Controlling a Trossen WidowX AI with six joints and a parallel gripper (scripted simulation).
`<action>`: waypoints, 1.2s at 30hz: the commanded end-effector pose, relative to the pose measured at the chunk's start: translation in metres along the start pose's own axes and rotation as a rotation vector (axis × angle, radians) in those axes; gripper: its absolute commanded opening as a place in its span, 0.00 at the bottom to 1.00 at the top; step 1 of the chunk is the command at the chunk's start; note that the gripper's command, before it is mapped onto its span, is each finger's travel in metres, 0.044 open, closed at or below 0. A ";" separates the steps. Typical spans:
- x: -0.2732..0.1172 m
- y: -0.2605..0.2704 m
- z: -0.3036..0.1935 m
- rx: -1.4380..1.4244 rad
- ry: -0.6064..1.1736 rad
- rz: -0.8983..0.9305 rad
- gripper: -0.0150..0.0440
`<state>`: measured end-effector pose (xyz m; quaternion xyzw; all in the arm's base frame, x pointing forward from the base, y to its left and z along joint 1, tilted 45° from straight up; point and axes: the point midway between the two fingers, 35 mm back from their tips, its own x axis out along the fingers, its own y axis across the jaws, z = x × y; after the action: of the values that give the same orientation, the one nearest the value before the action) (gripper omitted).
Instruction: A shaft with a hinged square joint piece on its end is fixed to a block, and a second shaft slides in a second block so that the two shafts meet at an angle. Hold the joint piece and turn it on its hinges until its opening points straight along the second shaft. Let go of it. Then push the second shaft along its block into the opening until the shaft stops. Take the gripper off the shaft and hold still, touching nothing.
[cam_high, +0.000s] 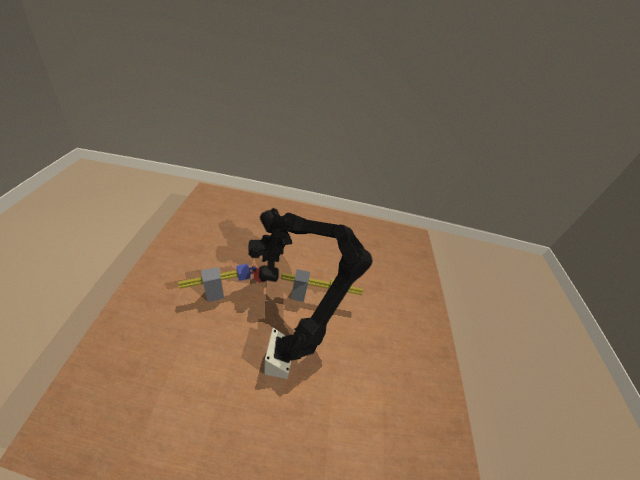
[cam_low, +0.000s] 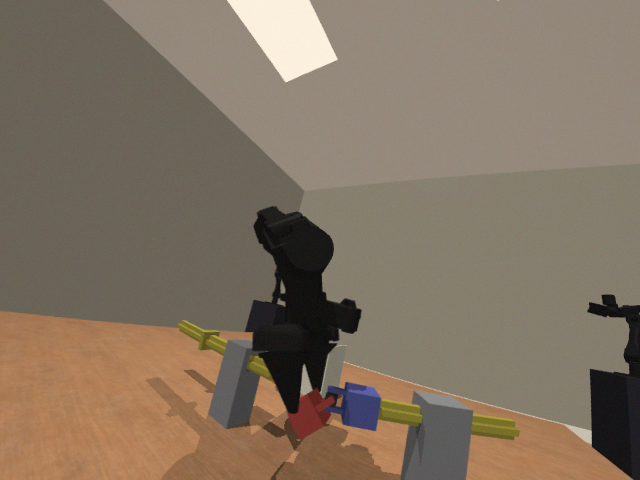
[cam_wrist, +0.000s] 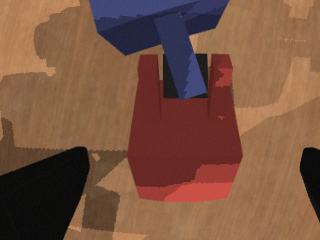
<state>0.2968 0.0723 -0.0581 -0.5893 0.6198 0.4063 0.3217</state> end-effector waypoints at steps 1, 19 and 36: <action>0.024 0.004 -0.007 -0.008 0.009 0.011 1.00; 0.048 0.005 -0.009 -0.008 0.010 0.012 1.00; 0.061 0.006 -0.010 -0.008 0.011 0.011 0.69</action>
<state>0.2873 0.0359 -0.1057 -0.5885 0.6228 0.4064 0.3172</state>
